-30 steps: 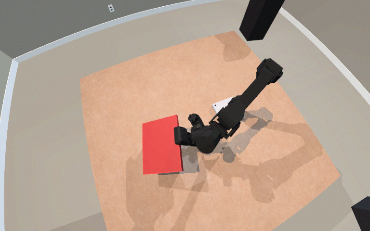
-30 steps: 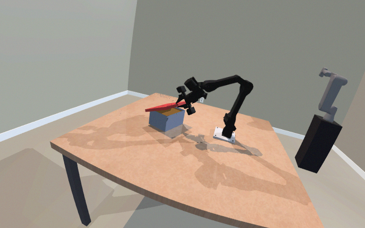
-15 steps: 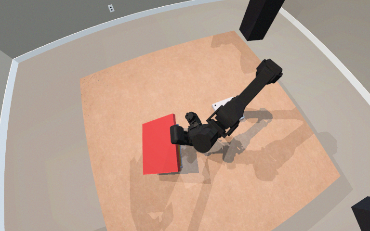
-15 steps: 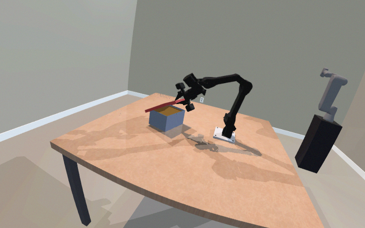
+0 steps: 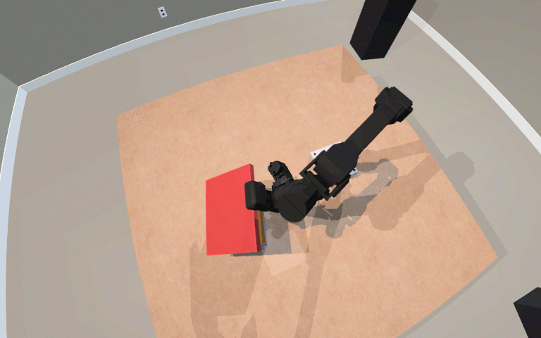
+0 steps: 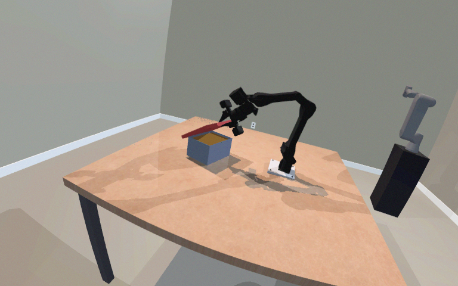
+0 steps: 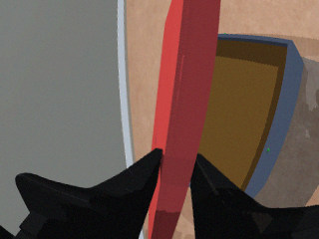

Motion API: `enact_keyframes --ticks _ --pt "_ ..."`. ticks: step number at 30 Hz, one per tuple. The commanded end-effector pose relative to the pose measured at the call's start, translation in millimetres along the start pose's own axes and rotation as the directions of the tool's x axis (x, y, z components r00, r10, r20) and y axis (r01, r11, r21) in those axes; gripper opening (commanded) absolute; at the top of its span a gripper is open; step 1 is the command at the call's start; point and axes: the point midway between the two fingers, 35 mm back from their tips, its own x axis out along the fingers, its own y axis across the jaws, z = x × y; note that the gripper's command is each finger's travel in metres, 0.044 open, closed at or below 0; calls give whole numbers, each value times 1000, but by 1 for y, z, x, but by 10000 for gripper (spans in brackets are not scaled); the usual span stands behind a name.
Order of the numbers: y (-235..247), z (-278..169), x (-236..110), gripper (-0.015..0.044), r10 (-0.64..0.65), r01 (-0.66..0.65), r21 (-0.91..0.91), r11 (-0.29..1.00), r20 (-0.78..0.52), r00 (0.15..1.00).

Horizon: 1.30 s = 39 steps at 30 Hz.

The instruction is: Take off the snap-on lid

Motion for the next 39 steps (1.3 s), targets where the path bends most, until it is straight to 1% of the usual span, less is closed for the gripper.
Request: enact_keyframes --ticks 1,32,39 --pt "9 -2 -5 0 13 -13 3 1000 -9 1000" --pt "39 -2 -31 0 13 -13 3 1000 -8 1000" --pt "33 9 -28 0 13 -13 3 1000 -8 1000"
